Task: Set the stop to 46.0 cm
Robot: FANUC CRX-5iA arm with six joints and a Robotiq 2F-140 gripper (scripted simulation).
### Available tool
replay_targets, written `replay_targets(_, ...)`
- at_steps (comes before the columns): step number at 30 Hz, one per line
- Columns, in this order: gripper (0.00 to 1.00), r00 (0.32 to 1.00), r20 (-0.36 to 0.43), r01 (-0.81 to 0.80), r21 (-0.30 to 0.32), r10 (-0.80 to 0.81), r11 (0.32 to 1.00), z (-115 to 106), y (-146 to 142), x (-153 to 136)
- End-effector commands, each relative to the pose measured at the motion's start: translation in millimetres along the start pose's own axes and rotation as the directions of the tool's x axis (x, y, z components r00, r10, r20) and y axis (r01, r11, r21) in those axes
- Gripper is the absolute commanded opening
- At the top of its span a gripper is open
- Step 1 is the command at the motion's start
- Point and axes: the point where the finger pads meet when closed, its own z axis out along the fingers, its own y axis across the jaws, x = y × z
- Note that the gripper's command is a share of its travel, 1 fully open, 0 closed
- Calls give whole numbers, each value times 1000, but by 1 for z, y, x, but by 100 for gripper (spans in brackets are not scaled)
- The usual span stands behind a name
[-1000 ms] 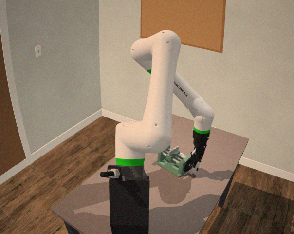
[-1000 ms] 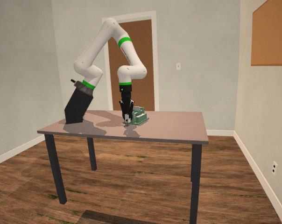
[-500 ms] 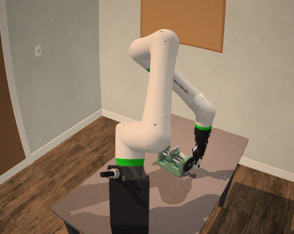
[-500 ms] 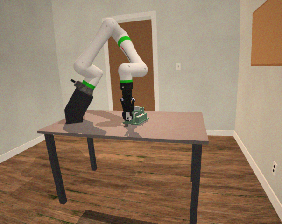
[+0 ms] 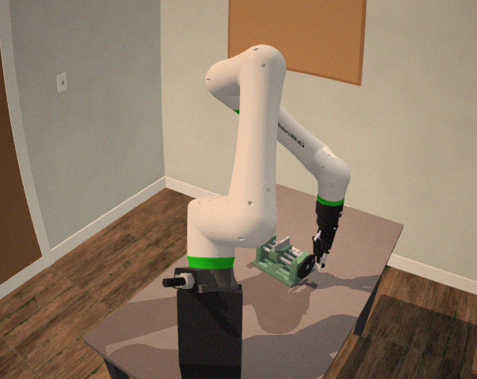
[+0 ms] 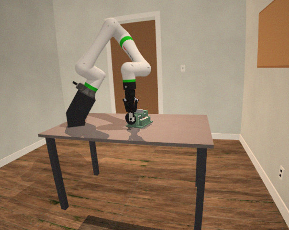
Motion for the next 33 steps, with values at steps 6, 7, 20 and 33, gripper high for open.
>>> replay_targets(6,4,1000,0,0,0,0,1000,-7,3,0)
replay_targets(7,4,1000,0,0,0,0,1000,-8,4,0)
replay_targets(20,4,1000,0,0,0,0,1000,-20,16,0)
replay_targets(33,4,1000,0,0,0,0,1000,-24,41,0)
